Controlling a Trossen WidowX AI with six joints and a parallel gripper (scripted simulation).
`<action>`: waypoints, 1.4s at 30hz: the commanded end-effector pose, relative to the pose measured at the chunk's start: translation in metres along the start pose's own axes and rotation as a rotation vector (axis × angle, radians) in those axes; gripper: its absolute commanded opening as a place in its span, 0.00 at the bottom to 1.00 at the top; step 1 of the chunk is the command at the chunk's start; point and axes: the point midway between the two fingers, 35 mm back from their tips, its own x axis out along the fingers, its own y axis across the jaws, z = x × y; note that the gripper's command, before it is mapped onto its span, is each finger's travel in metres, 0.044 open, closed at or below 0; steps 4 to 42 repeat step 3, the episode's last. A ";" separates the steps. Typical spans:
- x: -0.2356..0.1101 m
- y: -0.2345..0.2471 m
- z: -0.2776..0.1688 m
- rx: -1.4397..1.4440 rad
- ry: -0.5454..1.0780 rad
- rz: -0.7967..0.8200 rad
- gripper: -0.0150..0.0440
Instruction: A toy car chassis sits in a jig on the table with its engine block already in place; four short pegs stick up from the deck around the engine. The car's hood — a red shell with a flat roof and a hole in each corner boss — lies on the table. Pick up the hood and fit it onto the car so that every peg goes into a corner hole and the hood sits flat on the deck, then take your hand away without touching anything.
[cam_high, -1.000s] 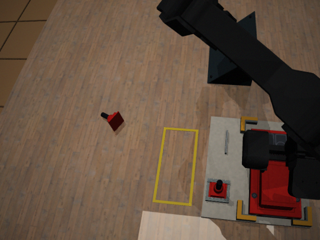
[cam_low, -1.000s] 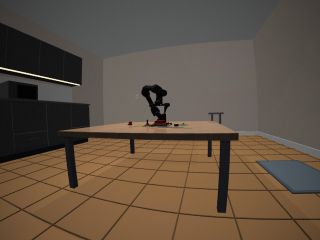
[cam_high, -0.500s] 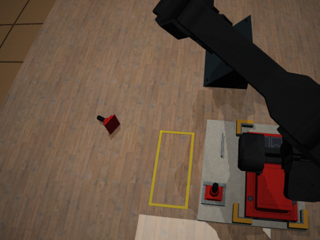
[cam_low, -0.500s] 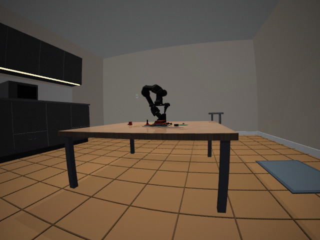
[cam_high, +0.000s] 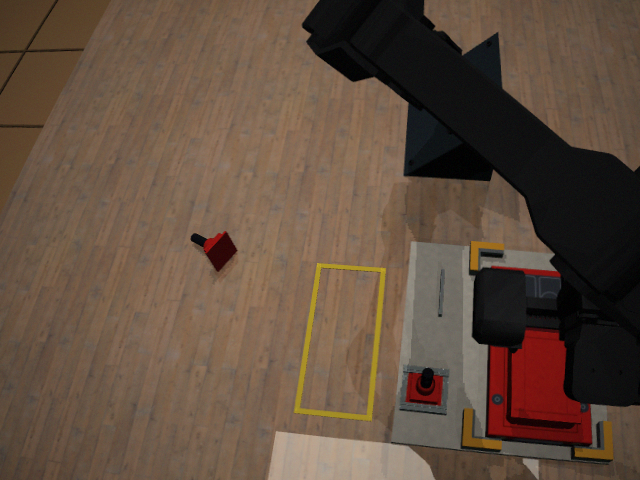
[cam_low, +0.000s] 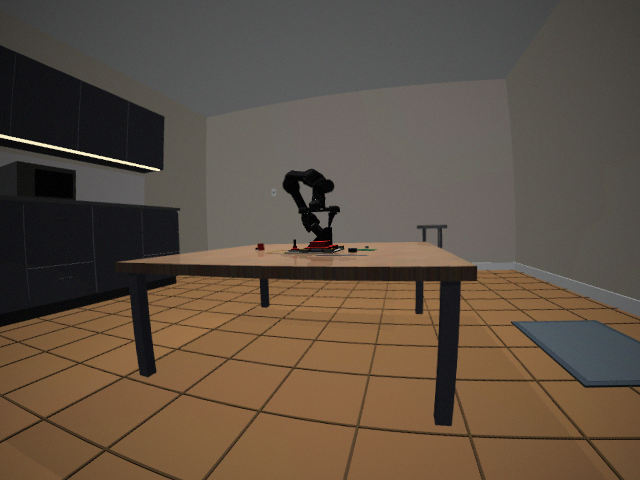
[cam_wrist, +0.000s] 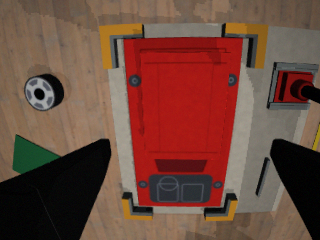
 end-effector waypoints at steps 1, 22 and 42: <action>0.000 0.000 -0.001 0.003 0.004 0.001 1.00; 0.000 0.000 -0.001 0.003 0.004 0.001 1.00; 0.000 0.000 -0.001 0.003 0.004 0.001 1.00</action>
